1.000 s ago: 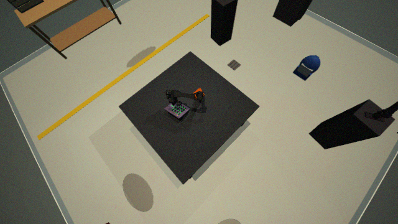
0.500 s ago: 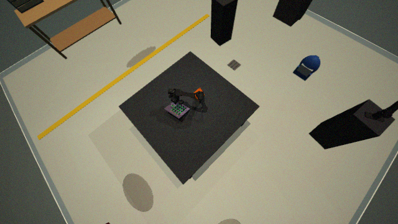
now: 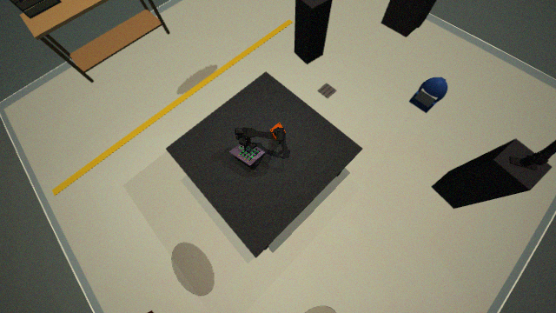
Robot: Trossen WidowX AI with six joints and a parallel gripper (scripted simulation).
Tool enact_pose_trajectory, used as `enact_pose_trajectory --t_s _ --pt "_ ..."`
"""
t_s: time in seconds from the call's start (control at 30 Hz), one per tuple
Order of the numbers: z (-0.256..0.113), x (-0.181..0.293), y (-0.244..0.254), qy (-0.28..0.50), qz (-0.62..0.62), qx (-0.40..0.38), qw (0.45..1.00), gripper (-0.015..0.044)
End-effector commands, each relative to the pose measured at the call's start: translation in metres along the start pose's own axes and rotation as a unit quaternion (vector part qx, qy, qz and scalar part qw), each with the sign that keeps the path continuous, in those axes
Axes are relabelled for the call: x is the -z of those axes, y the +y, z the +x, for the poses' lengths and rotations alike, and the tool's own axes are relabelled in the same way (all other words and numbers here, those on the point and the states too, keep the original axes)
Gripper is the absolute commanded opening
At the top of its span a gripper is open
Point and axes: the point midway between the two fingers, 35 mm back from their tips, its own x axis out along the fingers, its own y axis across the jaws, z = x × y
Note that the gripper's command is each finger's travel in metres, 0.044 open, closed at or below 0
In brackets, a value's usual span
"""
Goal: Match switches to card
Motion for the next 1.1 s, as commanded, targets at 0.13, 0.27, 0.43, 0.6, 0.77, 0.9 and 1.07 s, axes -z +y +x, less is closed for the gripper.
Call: enact_pose_trajectory --t_s 0.13,0.27,0.43,0.6,0.77,0.9,1.07 --pt "0.0119 0.0004 0.0007 -0.002 0.002 -0.002 1.0 0.0" --pt "0.0144 0.0004 0.0008 -0.002 0.002 -0.002 1.0 0.0" --pt "0.0144 0.0004 0.0008 -0.002 0.002 -0.002 1.0 0.0" --pt "0.0144 0.0004 0.0008 -0.002 0.002 -0.002 1.0 0.0" --pt "0.0144 0.0004 0.0008 -0.002 0.002 -0.002 1.0 0.0" --pt "0.0144 0.0004 0.0008 -0.002 0.002 -0.002 1.0 0.0" --pt "0.0149 0.0005 0.0008 -0.002 0.002 -0.002 1.0 0.0"
